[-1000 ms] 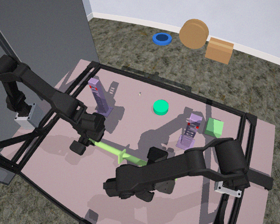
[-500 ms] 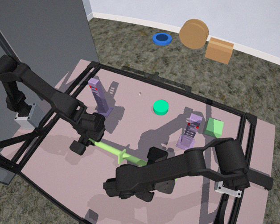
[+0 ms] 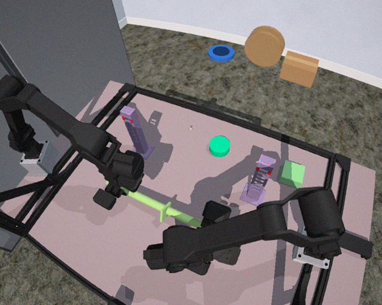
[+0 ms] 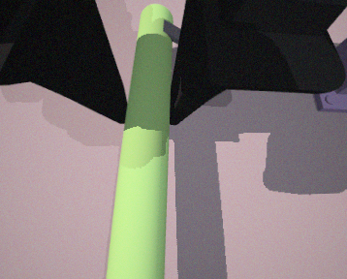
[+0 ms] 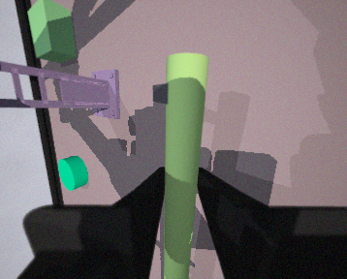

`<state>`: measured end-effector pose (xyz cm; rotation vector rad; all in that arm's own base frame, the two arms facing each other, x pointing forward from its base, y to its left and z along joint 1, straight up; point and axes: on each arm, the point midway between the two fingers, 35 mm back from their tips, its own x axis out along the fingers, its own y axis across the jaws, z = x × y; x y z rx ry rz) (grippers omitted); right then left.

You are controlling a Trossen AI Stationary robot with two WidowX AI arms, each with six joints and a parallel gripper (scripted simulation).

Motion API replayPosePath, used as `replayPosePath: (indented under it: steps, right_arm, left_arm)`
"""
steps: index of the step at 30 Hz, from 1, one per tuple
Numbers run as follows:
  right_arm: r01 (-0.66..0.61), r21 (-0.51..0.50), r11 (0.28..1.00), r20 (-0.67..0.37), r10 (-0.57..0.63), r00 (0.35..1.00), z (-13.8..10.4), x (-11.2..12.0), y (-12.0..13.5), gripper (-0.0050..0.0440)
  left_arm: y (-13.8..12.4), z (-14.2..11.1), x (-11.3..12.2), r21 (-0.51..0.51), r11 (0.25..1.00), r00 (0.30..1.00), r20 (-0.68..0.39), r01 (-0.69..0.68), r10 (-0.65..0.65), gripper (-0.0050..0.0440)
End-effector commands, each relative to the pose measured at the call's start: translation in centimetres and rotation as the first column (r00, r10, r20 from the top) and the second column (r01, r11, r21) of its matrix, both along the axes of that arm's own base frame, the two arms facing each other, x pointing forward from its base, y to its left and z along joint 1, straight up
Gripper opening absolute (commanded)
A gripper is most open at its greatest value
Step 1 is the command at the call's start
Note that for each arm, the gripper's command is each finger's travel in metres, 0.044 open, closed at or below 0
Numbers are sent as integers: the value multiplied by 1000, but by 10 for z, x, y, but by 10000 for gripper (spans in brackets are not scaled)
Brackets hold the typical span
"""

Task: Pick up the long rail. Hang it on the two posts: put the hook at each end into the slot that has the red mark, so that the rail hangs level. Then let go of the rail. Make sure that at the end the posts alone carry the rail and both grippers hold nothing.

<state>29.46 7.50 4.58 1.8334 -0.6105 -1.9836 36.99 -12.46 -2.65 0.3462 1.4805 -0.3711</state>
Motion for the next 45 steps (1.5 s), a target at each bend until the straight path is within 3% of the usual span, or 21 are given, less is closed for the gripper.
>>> replayPosePath:
  steps: [1, 12, 29, 43, 45]
  right_arm:
    - [-2, -6, 1000, 39, 2, 999, 3, -1, -2, 0]
    - [-1, -5, 1000, 63, 2, 998, 3, -2, -3, 0]
    - [-4, -7, 1000, 168, 5, 986, -32, 0, -2, 0]
    - [-4, -7, 1000, 169, 5, 986, -34, 1, -1, 0]
    - [-4, -7, 1000, 169, 5, 986, -34, 1, -1, 48]
  left_arm:
    - [1, 14, 1, 21, 1000, 1000, -25, -3, 4, 0]
    - [1, 23, 1, 32, 999, 999, -45, -4, 5, 0]
    - [-1, 19, 1, 75, 997, 989, -150, 0, 11, 0]
    - [-1, 19, 1, 75, 997, 989, -151, 0, 11, 0]
    - [-1, 19, 1, 75, 997, 989, -151, 0, 11, 0]
